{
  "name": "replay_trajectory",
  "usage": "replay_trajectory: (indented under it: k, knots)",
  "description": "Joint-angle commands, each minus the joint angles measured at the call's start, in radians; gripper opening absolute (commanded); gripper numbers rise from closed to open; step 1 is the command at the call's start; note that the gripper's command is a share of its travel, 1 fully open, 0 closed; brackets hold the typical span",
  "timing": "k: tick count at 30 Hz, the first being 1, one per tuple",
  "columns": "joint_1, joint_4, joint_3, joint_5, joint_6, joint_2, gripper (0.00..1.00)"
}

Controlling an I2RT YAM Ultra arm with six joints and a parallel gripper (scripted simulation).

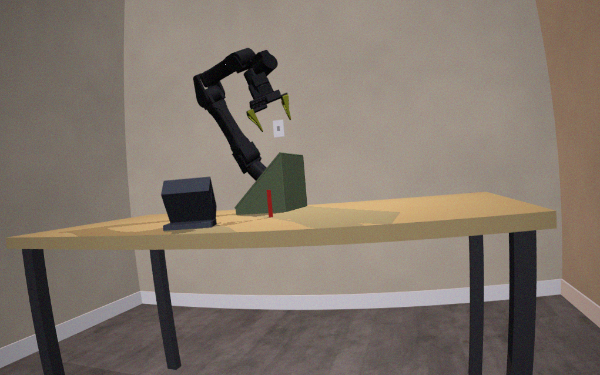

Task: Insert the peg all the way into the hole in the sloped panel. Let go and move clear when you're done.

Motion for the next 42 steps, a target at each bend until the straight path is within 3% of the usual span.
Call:
replay_trajectory:
  k: [1,17,22,42]
  knots:
    - [0.011,0.000,0.010,0.000,-0.002,-0.009,1.00]
    - [0.011,0.000,0.010,0.000,-0.002,-0.009,1.00]
    - [-0.043,0.050,-0.025,0.049,-0.029,0.061,1.00]
    - [-0.264,0.263,-0.042,0.316,-0.148,0.350,1.00]
